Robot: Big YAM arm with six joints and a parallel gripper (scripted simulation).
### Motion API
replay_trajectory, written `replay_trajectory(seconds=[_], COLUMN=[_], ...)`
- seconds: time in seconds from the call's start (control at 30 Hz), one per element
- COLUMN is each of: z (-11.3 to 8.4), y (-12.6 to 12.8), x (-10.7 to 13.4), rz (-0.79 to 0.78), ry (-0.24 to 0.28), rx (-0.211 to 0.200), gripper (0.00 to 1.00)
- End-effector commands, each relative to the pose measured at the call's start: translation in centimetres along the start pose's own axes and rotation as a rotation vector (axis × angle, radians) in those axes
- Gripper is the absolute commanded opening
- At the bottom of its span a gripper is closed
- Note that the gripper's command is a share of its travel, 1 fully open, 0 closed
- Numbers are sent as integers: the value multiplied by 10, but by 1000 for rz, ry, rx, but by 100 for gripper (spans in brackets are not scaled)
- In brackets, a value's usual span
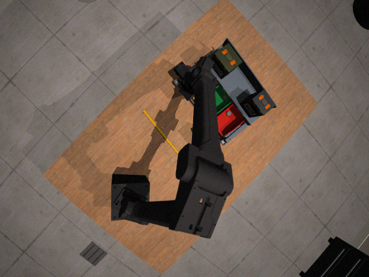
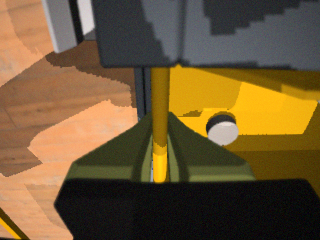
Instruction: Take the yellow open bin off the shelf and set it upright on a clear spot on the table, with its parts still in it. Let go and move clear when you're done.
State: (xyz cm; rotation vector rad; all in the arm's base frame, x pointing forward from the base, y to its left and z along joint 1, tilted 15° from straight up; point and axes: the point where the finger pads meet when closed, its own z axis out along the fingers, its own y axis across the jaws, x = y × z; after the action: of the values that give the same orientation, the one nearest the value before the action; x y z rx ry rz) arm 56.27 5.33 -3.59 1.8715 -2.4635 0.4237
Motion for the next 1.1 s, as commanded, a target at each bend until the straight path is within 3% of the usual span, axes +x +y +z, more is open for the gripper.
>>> replay_trajectory(seconds=[0.0,1.07], z=[6,-20], y=[0,-1], x=[5,0], rz=[-4,-6], ry=[0,-8], rx=[-4,11], gripper=[0,0])
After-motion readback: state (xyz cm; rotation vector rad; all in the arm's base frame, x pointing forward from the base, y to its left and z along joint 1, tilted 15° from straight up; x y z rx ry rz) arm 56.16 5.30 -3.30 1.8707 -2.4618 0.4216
